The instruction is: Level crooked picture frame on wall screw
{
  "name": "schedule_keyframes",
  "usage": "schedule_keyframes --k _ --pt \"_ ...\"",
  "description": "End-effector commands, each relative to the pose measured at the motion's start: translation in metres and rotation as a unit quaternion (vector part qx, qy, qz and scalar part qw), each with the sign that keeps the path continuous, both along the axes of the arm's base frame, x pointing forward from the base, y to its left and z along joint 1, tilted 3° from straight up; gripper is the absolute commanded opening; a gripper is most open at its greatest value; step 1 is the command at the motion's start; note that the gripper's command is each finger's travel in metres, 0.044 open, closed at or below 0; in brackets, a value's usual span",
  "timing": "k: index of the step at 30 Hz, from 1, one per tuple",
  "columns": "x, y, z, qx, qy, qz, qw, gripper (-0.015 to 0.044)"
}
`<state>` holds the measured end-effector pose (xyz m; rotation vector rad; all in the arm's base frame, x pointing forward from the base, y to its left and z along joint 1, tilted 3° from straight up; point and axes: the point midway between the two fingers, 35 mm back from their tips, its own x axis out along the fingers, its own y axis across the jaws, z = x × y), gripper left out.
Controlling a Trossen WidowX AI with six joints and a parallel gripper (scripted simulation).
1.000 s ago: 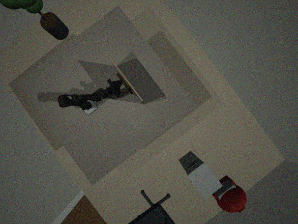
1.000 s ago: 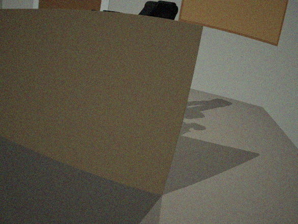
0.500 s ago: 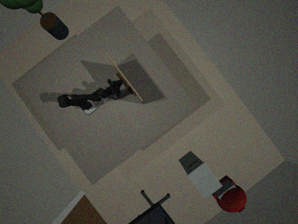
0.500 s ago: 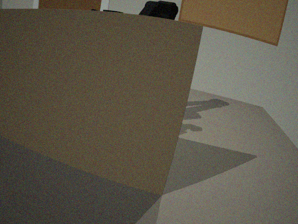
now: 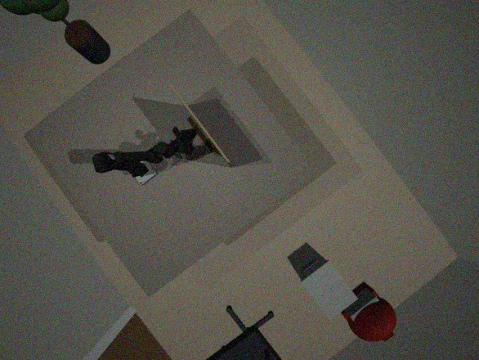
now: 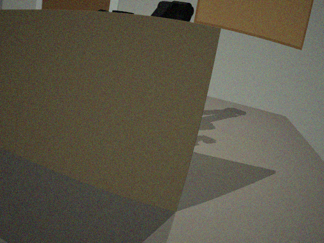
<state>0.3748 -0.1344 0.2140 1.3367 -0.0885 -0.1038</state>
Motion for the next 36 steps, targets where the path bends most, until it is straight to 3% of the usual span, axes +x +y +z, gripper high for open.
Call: schedule_keyframes --k 1,36 --pt "0.0002 -0.0005 0.0049 -0.003 -0.008 -0.001 1.0 0.0" --pt "-0.0003 -0.0045 0.0058 -0.003 -0.008 -0.001 1.0 0.0"
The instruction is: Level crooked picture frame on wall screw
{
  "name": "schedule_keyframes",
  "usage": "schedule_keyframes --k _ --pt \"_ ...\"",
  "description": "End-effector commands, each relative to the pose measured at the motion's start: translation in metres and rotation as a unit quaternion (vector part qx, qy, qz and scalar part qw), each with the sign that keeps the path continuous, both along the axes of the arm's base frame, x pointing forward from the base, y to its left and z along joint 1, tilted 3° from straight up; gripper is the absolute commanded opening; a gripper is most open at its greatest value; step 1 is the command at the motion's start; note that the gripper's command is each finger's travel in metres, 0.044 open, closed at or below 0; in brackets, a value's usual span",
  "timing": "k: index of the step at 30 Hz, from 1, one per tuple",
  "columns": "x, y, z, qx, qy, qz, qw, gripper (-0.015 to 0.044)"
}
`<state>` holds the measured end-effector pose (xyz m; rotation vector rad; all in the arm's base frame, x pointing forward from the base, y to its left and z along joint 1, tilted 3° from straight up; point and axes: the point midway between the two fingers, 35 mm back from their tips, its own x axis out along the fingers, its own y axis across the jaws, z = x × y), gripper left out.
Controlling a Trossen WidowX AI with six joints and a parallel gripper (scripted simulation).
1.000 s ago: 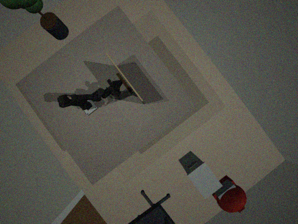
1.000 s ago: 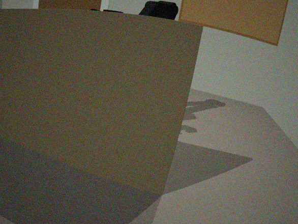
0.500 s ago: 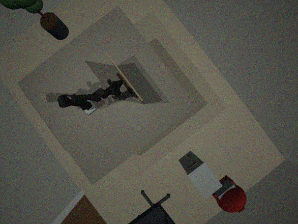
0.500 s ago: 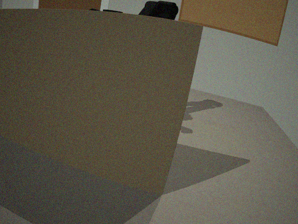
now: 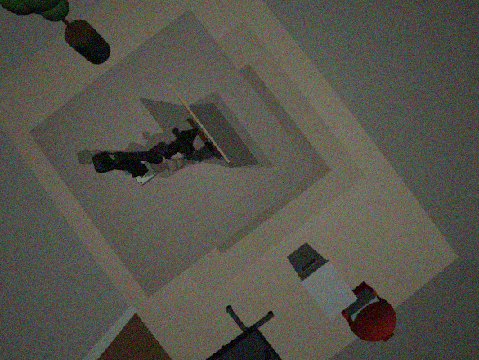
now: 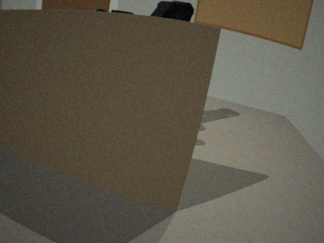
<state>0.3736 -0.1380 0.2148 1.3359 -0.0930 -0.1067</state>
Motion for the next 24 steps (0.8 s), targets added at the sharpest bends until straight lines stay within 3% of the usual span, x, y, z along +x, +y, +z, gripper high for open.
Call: schedule_keyframes --k 1,24 --pt "0.0008 -0.0014 0.0051 -0.002 -0.007 0.001 1.0 0.0" --pt "0.0005 -0.0042 0.0056 -0.003 -0.007 0.001 1.0 0.0"
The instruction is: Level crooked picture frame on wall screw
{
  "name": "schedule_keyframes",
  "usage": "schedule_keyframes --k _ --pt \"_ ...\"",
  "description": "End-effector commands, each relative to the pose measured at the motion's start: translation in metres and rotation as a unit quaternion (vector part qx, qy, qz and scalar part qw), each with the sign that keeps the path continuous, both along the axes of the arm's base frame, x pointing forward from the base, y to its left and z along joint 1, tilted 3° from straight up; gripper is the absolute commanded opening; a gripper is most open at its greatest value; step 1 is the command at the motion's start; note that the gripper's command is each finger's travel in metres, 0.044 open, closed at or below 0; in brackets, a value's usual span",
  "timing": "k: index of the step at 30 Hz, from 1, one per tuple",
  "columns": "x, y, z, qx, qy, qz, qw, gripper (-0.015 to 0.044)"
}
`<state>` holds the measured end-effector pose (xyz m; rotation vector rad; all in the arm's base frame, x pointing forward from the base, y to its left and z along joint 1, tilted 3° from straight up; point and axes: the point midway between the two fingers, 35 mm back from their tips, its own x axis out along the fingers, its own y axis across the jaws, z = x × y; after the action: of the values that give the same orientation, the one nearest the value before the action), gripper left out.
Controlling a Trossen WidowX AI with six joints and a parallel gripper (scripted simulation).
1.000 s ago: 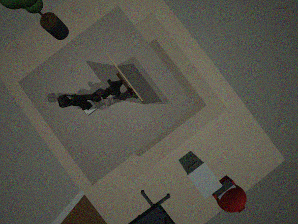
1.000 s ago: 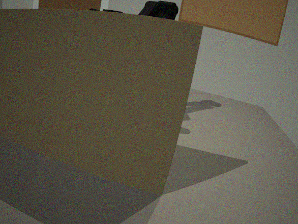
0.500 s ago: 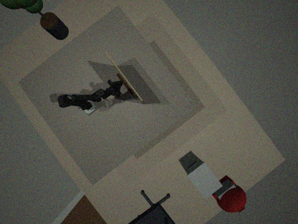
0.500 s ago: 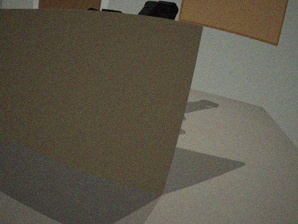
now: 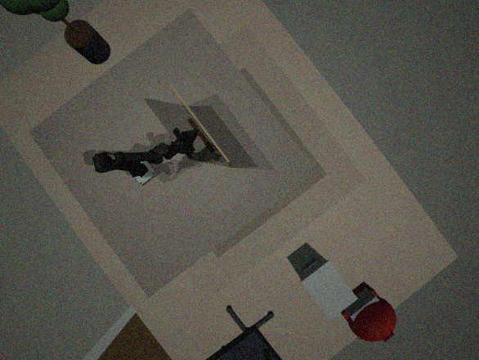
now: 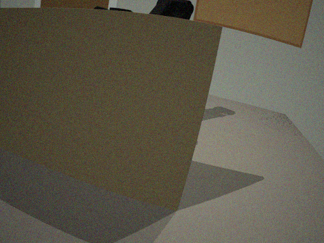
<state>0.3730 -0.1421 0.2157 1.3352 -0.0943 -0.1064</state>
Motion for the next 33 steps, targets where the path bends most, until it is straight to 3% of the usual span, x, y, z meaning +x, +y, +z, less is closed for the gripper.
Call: schedule_keyframes --k 1,33 --pt "0.001 -0.0001 0.0045 -0.002 -0.006 0.002 1.0 0.0" --pt "0.0011 -0.0007 -0.0008 -0.002 -0.006 0.002 1.0 0.0"
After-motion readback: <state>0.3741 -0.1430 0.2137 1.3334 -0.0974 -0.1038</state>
